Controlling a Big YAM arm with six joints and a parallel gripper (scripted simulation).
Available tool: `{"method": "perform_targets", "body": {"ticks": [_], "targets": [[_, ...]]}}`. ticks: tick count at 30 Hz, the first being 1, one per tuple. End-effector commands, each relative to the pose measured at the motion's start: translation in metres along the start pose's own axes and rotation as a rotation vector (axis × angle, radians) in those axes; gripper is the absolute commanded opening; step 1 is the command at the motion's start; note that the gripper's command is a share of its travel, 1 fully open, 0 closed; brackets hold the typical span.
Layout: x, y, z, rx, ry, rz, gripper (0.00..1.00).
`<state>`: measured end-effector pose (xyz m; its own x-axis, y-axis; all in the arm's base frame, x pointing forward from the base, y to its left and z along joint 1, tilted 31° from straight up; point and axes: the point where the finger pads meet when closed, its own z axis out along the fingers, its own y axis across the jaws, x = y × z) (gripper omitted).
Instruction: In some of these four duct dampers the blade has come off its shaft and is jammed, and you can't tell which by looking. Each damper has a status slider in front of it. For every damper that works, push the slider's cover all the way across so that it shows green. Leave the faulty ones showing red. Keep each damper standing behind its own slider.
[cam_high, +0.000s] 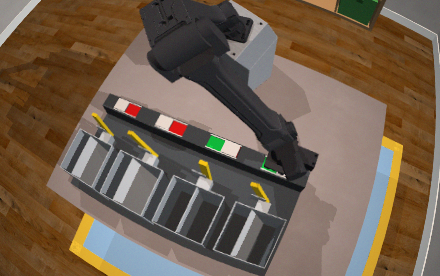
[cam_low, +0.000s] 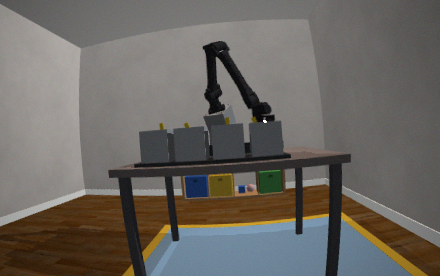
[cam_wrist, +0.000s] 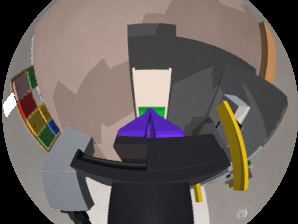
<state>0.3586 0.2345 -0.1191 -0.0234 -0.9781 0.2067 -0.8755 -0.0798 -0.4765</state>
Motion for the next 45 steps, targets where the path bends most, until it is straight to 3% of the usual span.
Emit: {"method": "perform_targets", "body": {"ticks": [1, 5, 15, 18, 25, 29, 42, 45], "targets": [[0.004, 0.000, 0.007, -0.007, 0.004, -0.003, 0.00], [0.003, 0.001, 0.005, -0.007, 0.003, -0.005, 0.00], [-0.003, 0.000, -0.028, 0.007, -0.010, -0.004, 0.00], [0.006, -0.008, -0.026, 0.004, 0.003, 0.025, 0.00], [-0.003, 0.000, -0.047, 0.007, -0.011, -0.004, 0.00], [0.009, 0.005, -0.033, -0.021, 0.023, 0.007, 0.00], [0.007, 0.001, -0.034, -0.008, 0.011, 0.010, 0.00], [0.012, -0.009, -0.042, 0.013, -0.013, 0.012, 0.00]]}}
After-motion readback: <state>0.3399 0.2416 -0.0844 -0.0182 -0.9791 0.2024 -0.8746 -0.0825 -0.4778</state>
